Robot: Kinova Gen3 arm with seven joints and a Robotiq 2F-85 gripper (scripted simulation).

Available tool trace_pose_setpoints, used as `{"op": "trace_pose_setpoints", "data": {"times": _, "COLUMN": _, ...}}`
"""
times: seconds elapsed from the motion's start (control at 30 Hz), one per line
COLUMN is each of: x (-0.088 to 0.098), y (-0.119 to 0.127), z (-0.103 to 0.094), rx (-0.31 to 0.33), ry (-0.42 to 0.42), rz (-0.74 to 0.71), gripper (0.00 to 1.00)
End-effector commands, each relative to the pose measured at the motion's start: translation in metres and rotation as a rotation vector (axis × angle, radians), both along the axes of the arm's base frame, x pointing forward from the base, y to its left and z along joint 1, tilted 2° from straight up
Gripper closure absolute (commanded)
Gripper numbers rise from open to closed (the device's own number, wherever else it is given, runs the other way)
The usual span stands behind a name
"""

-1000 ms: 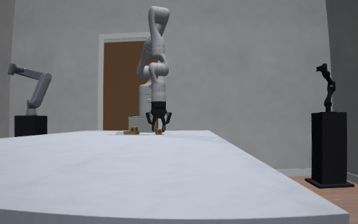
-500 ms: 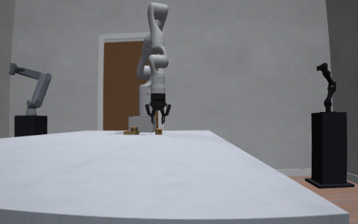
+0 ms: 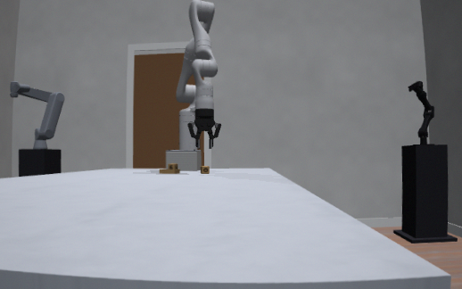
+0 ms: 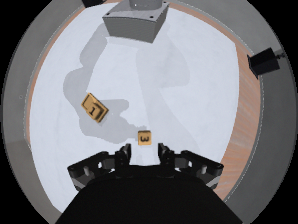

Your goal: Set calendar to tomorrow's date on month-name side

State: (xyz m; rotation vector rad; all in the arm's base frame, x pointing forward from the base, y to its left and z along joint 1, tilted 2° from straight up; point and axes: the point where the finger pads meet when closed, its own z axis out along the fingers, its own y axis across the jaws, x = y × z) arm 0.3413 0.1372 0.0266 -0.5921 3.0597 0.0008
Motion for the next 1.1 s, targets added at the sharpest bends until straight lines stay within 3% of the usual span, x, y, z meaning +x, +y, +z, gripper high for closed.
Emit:
{"op": "trace_pose_setpoints", "data": {"times": 0.0, "x": 0.0014, "y": 0.0011, "z": 0.0024, "rx": 0.003, "ry": -0.006, "rz": 0.001, "gripper": 0.0}}
{"op": "trace_pose_setpoints", "data": {"times": 0.73, "x": 0.0013, "y": 0.0011, "z": 0.0023, "rx": 0.003, "ry": -0.005, "rz": -0.002, "gripper": 0.0}}
{"op": "trace_pose_setpoints", "data": {"times": 1.07, "x": -0.0004, "y": 0.0001, "z": 0.0008, "rx": 0.003, "ry": 0.001, "rz": -0.111, "gripper": 0.0}}
